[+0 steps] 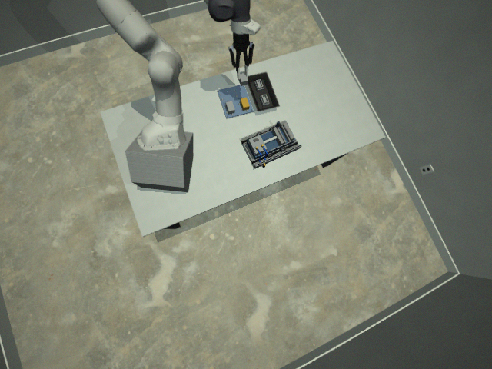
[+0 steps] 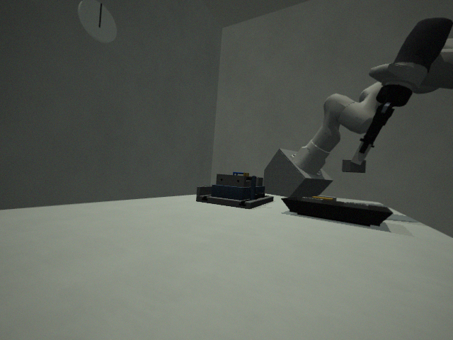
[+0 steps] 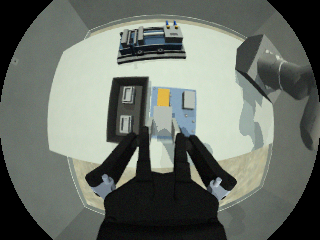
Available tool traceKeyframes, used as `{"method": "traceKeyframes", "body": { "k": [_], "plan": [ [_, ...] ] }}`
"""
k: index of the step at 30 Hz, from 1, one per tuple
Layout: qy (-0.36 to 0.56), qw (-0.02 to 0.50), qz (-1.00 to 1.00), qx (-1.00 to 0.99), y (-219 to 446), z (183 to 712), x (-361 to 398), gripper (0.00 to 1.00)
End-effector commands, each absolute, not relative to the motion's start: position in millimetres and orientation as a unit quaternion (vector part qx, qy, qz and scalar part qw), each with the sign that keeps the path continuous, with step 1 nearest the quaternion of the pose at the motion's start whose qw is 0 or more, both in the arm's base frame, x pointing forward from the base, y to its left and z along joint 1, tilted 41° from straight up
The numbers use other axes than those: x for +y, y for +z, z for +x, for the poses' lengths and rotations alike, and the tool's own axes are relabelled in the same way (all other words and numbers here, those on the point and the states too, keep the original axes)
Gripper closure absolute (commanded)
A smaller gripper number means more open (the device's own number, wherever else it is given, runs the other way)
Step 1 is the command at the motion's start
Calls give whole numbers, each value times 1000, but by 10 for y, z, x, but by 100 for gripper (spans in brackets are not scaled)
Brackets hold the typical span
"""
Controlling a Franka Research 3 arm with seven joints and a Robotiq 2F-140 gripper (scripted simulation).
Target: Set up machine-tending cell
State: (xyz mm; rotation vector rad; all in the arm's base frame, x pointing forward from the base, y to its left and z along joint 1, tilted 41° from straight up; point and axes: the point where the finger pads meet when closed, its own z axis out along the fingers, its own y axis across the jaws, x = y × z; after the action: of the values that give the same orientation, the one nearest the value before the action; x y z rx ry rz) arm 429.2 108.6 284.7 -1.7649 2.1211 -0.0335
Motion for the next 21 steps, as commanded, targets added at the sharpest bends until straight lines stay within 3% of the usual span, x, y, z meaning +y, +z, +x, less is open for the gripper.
{"method": "traceKeyframes", "body": {
  "k": [1, 21],
  "plan": [
    [-11, 191, -624, 758, 2858, 4308, 1123, 100],
    [-11, 191, -624, 758, 2874, 4332, 1207, 100]
  ]
}}
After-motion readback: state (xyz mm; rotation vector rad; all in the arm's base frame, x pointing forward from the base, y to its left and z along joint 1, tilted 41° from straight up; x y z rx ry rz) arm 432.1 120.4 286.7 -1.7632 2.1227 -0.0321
